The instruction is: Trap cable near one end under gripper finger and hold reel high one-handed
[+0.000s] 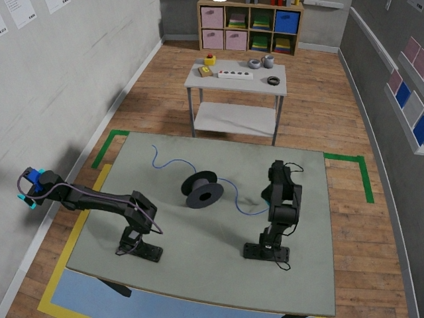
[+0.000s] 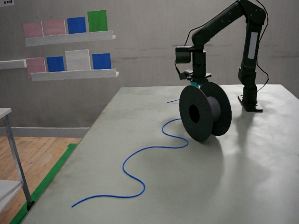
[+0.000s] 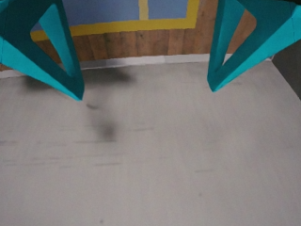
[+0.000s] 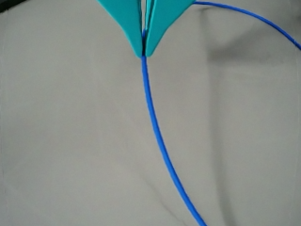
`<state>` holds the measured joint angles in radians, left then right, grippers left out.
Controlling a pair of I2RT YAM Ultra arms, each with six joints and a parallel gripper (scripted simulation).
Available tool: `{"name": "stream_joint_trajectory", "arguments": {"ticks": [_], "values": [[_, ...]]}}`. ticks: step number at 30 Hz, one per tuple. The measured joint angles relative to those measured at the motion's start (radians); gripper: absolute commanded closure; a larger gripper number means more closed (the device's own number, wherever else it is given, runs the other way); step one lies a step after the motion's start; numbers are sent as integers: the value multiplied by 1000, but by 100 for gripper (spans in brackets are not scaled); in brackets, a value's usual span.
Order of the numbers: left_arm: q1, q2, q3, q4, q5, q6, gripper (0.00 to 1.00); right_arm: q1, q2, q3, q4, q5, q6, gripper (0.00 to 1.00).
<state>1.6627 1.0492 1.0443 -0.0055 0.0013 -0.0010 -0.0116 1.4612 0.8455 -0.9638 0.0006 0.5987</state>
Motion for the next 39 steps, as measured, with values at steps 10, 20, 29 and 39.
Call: {"name": "stream_joint_trajectory", "arguments": {"ticks": [10, 20, 29, 39], "values": [[0, 0, 0, 0, 0, 0, 0, 0, 0, -2, 0, 0, 0, 100], [0, 0, 0, 0, 0, 0, 0, 2, -1, -2, -2, 0, -1, 100], [0, 0, 0, 0, 0, 0, 0, 19, -34, 3, -19, 13, -61, 100], [0, 0, 0, 0, 0, 0, 0, 57, -126, 5, -43, 64, -245, 100]]}}
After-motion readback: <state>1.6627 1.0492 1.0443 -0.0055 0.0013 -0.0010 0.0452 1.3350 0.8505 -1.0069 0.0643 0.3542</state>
